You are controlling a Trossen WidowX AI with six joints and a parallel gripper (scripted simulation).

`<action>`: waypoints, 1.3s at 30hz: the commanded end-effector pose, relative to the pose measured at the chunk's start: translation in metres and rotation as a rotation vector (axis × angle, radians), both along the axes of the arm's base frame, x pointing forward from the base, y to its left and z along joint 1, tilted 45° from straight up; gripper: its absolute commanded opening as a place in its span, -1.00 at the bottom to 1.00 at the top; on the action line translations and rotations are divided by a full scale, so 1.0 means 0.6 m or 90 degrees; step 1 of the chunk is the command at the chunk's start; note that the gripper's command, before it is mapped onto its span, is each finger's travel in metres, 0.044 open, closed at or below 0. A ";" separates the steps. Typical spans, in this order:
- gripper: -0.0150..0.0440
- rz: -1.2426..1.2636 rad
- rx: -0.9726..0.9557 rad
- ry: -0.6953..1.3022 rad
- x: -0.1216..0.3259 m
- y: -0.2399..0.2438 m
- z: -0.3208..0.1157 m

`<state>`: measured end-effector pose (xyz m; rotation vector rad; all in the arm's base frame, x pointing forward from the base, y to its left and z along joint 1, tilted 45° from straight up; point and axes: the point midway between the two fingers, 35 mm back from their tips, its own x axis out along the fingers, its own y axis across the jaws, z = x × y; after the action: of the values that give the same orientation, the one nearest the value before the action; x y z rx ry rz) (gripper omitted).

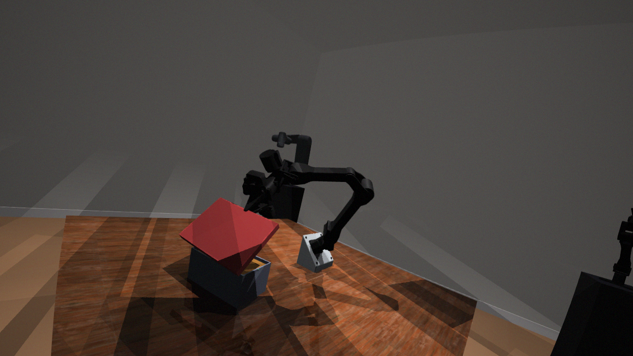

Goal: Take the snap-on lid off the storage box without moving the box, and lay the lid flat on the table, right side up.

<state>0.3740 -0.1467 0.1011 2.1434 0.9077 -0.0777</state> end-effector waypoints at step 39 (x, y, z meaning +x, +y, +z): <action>-0.49 0.000 0.002 -0.002 -0.048 0.094 0.092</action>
<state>0.3473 -0.0929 0.1511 2.1460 0.9145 -0.0711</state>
